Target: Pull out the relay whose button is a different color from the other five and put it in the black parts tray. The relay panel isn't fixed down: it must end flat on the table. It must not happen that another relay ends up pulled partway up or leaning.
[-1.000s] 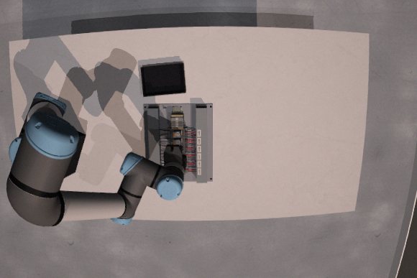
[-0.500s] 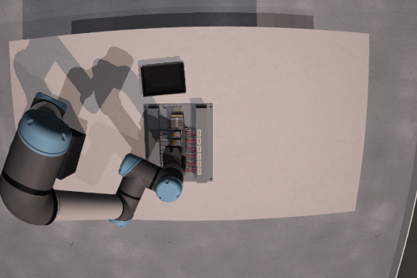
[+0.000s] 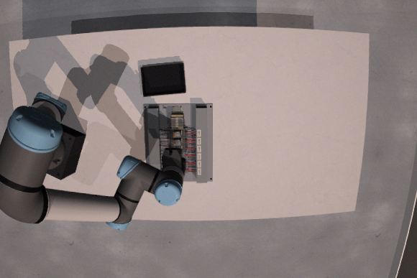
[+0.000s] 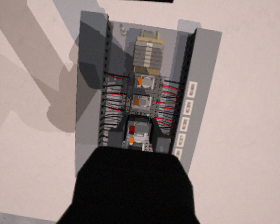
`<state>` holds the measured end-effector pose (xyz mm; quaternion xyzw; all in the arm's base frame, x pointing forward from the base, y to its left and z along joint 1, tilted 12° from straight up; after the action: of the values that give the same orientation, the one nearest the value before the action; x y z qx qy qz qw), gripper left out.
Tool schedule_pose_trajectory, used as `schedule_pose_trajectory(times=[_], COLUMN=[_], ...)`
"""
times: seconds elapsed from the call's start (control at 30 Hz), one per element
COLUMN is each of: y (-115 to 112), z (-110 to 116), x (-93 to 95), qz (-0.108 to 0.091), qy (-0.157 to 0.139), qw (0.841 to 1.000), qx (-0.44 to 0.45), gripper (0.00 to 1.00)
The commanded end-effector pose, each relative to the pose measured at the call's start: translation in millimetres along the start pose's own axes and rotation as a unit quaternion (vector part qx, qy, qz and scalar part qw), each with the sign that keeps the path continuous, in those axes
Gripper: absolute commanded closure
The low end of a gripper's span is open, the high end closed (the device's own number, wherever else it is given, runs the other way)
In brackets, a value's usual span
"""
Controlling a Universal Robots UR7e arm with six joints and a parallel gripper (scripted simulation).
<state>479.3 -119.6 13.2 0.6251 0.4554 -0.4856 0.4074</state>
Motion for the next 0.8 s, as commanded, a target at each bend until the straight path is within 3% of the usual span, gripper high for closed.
schedule_pose_trajectory(times=[0.0, 0.77], y=[2, 2], z=[2, 2], x=[-12.5, -35.3], qz=[0.002, 0.002], qy=[0.0, 0.0], qw=[1.0, 1.0], qx=[0.0, 0.0], gripper=[1.0, 1.0])
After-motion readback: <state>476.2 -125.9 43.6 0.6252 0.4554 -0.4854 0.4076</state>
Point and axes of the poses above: the point where the finger pads meet when closed, its own x axis out along the fingers, its own y axis across the jaws, z = x × y, the point moved 4 cm from there along -x, back along the fingers, and after that the axes turned 3 degrees about x, right-handed, at the moved point
